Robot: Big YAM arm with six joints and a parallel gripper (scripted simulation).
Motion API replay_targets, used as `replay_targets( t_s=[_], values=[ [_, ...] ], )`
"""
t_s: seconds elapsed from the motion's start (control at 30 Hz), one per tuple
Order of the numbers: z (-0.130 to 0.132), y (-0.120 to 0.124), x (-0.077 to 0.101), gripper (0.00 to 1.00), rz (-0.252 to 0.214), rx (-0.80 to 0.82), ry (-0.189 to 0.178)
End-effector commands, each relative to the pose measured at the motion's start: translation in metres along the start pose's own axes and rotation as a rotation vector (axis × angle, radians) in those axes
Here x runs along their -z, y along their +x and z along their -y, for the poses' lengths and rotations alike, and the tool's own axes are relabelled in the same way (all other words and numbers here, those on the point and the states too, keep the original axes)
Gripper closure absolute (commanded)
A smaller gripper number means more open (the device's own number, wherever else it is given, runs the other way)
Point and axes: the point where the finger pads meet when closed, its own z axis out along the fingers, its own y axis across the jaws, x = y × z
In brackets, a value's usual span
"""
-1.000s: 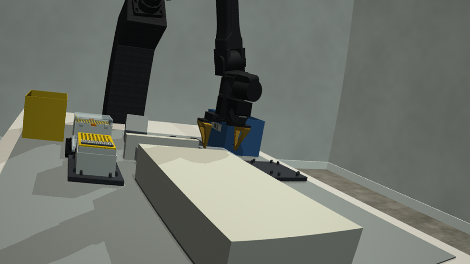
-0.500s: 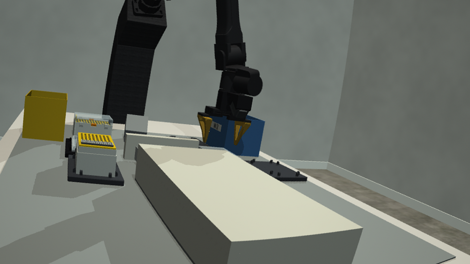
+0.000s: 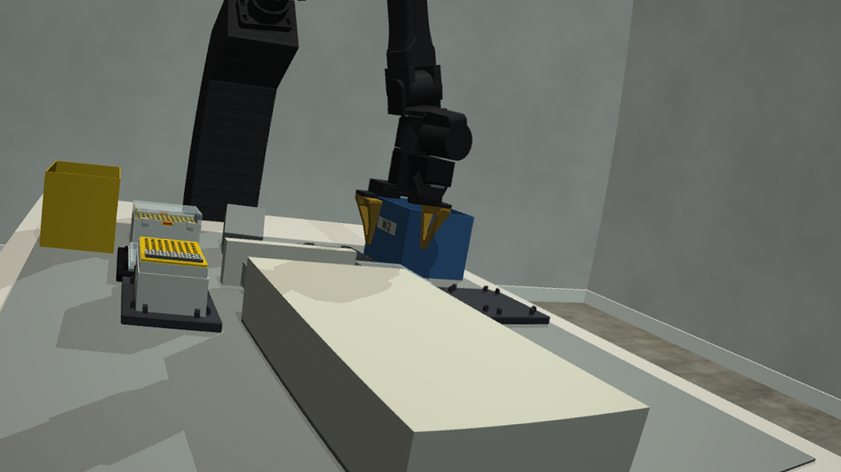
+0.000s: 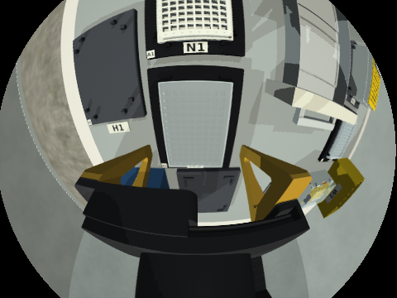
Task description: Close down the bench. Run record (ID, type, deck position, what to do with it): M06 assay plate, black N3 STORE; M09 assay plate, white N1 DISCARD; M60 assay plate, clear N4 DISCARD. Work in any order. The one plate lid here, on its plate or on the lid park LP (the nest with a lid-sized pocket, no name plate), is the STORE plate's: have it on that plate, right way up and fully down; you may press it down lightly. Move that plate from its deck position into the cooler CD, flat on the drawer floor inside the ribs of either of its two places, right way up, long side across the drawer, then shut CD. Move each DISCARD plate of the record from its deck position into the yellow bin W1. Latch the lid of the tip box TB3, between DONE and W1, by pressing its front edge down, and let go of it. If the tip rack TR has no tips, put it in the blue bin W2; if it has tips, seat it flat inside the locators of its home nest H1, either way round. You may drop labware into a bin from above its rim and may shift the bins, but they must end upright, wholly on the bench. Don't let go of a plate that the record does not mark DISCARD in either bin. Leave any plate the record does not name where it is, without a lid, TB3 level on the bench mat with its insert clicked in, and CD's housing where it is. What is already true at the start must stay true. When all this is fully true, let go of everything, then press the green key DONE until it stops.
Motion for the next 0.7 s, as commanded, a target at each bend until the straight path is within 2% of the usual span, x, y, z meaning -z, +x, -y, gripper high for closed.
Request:
replay_targets(
  t_s=[0.0,0.13,0.23,0.33,0.4,0.43,0.5,0.67],
  values=[
    [-0.01,-0.008,0.018,0.0,0.016,-0.008,-0.014],
    [-0.009,-0.008,0.023,0.0,0.015,-0.008,-0.013],
    [-0.005,-0.001,0.02,0.0,0.0,-0.007,-0.004],
    [-0.01,-0.007,0.031,0.0,0.015,-0.007,-0.014],
    [-0.01,-0.007,0.031,0.0,0.015,-0.007,-0.014],
    [-0.007,0.0,0.021,0.0,-0.004,-0.005,-0.005],
    [-0.006,-0.008,0.034,0.0,0.016,-0.011,-0.01],
    [-0.01,-0.01,0.042,0.0,0.02,-0.009,-0.016]
  ],
)
